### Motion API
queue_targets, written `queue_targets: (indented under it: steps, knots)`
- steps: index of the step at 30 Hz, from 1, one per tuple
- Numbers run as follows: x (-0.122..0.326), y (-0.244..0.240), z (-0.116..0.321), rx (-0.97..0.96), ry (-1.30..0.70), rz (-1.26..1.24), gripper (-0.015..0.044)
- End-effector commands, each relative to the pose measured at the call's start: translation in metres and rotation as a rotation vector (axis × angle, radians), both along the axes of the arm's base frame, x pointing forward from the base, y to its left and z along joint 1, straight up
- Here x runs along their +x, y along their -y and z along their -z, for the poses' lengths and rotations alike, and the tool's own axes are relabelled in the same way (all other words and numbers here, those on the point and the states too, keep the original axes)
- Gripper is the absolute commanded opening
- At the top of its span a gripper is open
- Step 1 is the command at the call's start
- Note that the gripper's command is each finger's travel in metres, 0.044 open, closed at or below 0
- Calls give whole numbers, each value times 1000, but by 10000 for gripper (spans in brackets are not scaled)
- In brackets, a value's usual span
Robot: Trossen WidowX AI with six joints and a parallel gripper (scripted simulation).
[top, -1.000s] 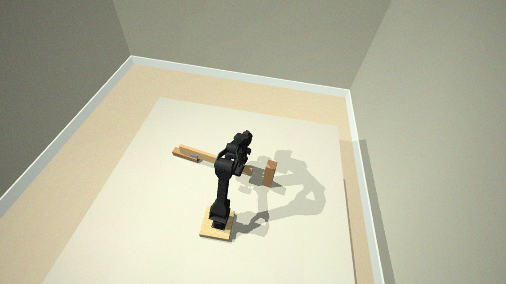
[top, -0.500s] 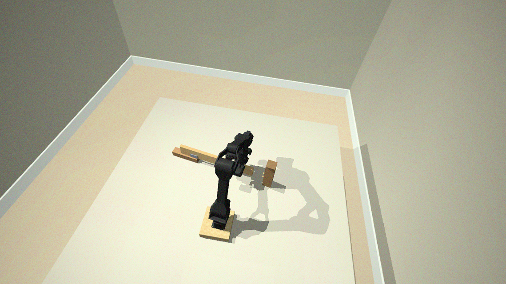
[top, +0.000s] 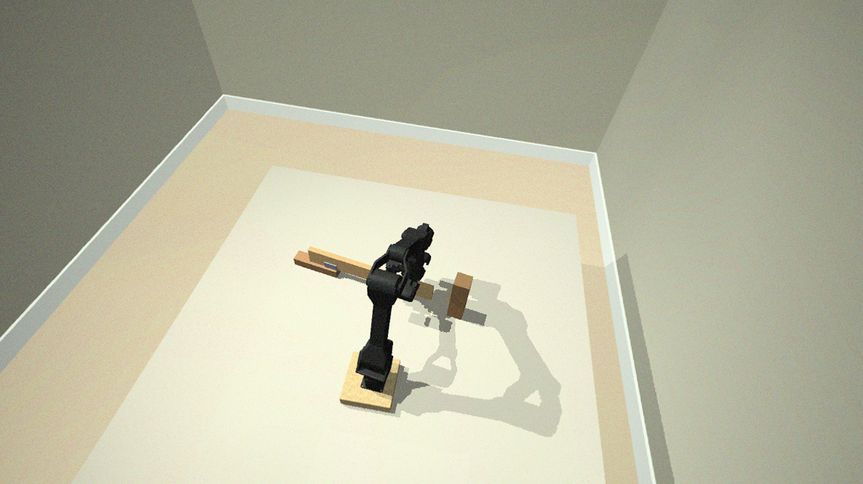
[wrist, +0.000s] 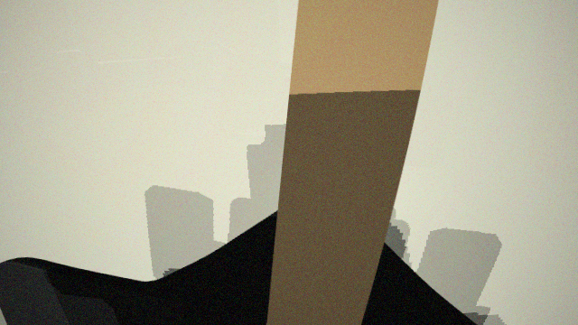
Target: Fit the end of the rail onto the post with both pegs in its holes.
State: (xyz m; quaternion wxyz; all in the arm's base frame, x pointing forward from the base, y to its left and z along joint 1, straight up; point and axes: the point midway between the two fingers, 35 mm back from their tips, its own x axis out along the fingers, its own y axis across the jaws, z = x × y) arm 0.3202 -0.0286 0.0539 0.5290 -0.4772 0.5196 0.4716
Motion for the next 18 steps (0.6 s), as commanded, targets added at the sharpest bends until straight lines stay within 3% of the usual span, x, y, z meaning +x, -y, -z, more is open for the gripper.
queue_targets:
  steps: [1,18]
  knots:
    - [1,2,-5,-3,12,-2,0]
    - [2,7,-7,-3,12,-2,0]
